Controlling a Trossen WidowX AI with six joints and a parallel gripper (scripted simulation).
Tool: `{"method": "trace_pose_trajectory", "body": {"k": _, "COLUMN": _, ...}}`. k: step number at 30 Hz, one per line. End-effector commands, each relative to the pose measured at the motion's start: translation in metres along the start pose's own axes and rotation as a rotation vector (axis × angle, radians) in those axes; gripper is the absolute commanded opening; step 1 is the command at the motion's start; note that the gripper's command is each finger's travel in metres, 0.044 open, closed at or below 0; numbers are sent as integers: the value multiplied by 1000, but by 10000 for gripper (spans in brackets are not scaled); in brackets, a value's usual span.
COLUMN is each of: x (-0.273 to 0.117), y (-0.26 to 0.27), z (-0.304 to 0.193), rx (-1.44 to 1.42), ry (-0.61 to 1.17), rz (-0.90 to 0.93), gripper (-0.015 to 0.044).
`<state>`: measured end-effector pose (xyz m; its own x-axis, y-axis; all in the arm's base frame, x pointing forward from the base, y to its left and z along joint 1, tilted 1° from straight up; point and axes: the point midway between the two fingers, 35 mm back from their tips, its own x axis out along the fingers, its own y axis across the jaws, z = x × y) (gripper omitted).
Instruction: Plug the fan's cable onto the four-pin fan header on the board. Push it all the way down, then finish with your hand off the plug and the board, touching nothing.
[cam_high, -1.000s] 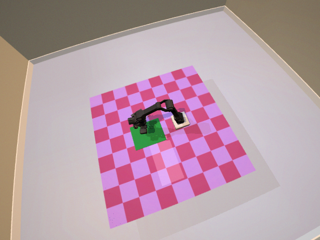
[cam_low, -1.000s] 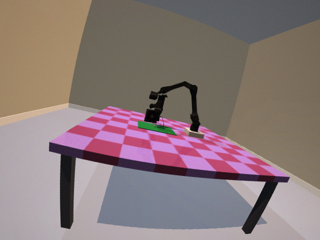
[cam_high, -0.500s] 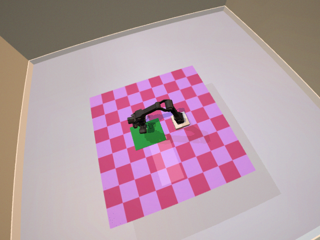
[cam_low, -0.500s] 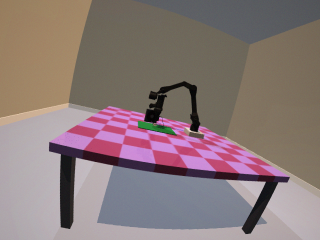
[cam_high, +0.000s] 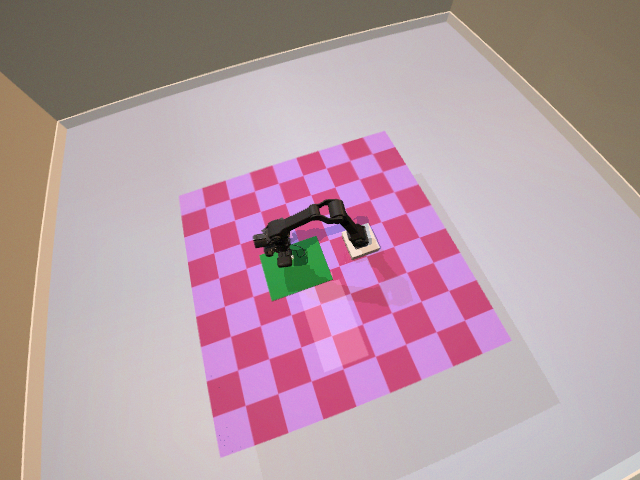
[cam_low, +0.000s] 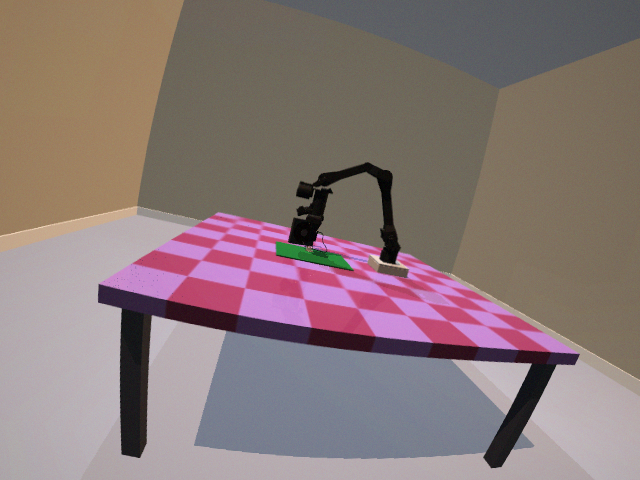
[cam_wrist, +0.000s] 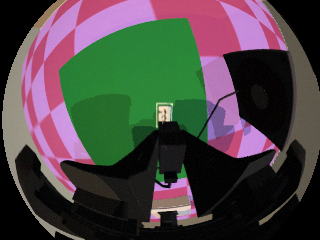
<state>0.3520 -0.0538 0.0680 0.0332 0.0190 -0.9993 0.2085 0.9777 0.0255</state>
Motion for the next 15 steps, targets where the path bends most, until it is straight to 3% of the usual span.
{"method": "trace_pose_trajectory", "body": {"k": 1, "x": -1, "y": 0, "z": 3, "rx": -5, "ry": -4, "rz": 2, "gripper": 0}}
{"method": "trace_pose_trajectory", "body": {"k": 11, "x": -2, "y": 1, "z": 4, "rx": -5, "ry": -4, "rz": 2, "gripper": 0}}
{"method": "trace_pose_trajectory", "body": {"k": 15, "x": 18, "y": 1, "z": 4, "rx": -5, "ry": -4, "rz": 2, "gripper": 0}}
